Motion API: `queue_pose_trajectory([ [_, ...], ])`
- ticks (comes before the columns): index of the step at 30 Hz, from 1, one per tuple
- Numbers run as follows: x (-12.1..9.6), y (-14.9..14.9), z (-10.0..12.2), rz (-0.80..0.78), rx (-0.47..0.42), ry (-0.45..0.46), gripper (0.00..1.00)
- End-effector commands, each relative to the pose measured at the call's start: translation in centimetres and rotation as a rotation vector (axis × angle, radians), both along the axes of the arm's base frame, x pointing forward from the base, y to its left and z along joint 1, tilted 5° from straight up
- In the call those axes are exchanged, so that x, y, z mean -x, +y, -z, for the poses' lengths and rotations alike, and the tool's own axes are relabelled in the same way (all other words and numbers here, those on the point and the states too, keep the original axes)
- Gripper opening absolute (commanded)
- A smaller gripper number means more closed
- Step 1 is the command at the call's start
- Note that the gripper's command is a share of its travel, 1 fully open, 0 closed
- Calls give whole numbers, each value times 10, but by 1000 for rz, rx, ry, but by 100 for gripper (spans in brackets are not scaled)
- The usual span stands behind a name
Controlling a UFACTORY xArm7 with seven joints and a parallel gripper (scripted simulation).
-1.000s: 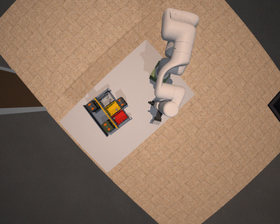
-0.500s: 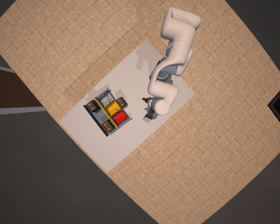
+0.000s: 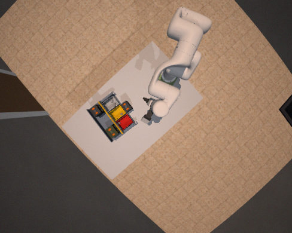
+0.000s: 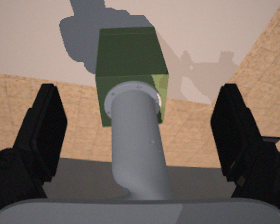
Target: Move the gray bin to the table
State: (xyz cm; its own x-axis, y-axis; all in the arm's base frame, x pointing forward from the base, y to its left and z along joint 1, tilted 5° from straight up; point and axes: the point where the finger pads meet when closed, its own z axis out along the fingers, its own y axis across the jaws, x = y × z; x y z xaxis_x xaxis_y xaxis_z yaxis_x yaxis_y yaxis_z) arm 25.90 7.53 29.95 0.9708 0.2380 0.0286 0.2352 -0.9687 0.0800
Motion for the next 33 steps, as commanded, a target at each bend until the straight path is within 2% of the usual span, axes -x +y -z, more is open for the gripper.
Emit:
queue_pose_trajectory([
  [1, -11, -37, -2, 134, -2, -4, 100],
  [11, -11, -37, -2, 134, -2, -4, 100],
  [16, -13, -90, -2, 324, -2, -4, 100],
  [28, -13, -90, -2, 324, -2, -4, 100],
  [33, -5, -142, -2, 515, -1, -4, 100],
])
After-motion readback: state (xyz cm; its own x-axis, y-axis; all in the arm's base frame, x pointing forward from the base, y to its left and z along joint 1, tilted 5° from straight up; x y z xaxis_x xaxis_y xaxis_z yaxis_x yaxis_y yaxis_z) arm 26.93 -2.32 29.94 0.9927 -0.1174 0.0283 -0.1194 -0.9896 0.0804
